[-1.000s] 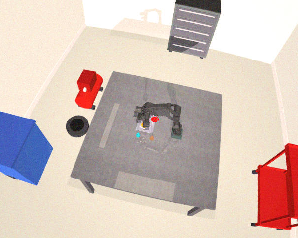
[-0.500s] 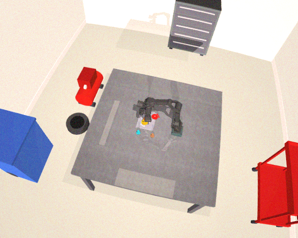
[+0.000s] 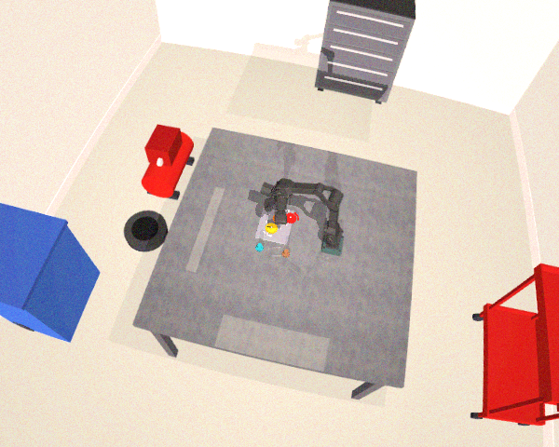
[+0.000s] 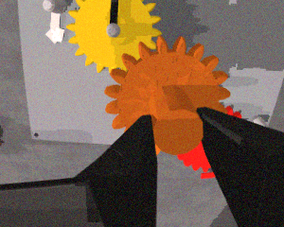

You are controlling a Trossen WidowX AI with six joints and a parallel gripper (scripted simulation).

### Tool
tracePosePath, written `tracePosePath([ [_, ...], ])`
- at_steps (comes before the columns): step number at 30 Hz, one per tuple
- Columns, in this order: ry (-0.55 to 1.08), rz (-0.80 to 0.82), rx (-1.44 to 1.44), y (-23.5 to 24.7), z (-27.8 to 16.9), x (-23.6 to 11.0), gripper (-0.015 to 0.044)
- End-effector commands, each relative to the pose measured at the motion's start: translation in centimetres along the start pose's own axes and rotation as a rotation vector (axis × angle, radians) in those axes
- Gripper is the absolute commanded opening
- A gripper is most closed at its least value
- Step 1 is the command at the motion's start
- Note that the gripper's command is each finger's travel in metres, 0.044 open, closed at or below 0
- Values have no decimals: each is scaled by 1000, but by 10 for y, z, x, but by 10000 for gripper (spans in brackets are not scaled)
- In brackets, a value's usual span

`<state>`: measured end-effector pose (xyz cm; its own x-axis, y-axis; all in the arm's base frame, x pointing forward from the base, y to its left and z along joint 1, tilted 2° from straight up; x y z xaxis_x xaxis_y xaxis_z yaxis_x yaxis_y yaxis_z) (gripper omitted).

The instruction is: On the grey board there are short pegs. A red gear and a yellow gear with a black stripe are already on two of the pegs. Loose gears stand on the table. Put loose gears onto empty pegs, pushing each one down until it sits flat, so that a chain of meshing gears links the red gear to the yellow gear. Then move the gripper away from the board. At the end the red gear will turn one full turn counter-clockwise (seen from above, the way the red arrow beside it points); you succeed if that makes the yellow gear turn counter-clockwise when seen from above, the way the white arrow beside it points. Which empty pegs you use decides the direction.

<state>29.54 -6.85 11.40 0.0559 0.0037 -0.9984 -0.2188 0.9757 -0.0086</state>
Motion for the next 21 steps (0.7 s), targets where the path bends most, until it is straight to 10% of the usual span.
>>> tracePosePath([
  [1, 1, 0, -4, -7, -5, 3, 0],
  [21, 1, -1, -6, -13, -10, 5, 0],
])
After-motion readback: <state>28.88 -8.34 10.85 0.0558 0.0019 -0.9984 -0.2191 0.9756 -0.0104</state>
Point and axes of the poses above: the point midway between the two fingers, 35 mm back from their tips, its own x axis out along the fingers, its own y axis across the jaws, z = x × y, the point moved 1 cm from there along -x, back along the fingers, and after that the axes turned 2 degrees about -x, right-handed, at the moved point
